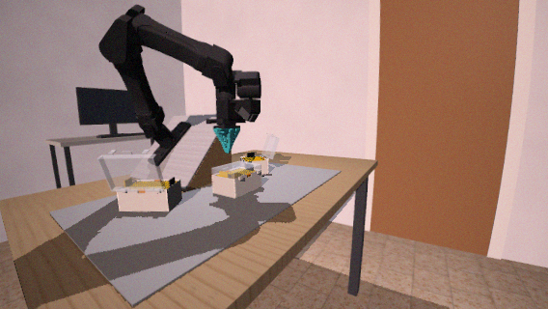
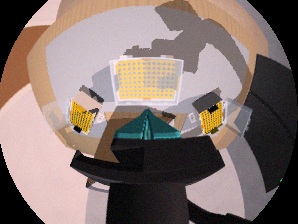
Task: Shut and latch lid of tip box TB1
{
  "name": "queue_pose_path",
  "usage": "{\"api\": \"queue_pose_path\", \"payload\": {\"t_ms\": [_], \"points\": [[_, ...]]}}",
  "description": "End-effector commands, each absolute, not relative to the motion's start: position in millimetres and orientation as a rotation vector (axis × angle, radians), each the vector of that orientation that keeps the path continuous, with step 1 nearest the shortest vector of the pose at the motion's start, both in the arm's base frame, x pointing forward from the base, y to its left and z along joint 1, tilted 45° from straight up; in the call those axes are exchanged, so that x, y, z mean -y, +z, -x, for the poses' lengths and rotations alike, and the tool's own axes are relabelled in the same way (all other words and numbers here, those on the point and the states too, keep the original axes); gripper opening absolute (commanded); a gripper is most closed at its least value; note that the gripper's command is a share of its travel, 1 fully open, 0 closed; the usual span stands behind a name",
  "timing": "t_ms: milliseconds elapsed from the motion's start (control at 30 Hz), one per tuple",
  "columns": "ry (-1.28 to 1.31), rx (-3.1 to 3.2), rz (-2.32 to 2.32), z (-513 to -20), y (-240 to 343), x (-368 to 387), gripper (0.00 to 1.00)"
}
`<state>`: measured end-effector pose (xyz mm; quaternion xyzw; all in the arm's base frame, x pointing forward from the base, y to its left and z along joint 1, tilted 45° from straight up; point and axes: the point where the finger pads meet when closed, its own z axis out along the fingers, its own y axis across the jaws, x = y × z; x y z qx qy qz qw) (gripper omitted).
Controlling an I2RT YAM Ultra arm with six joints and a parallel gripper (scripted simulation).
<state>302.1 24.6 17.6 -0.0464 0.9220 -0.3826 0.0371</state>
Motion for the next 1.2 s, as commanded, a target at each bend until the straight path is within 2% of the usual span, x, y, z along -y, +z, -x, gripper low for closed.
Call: {"api": "queue_pose_path", "payload": {"t_ms": [0, 467, 1167], "points": [[-1.182, -2.82, 0.152, -301.7, 10.7, -19.0, 0.0], [-1.19, -2.822, 0.176, -302.2, -6.3, -7.9, 0.0], [-1.148, -2.793, 0.149, -313.7, 1.0, -12.1, 0.0]]}}
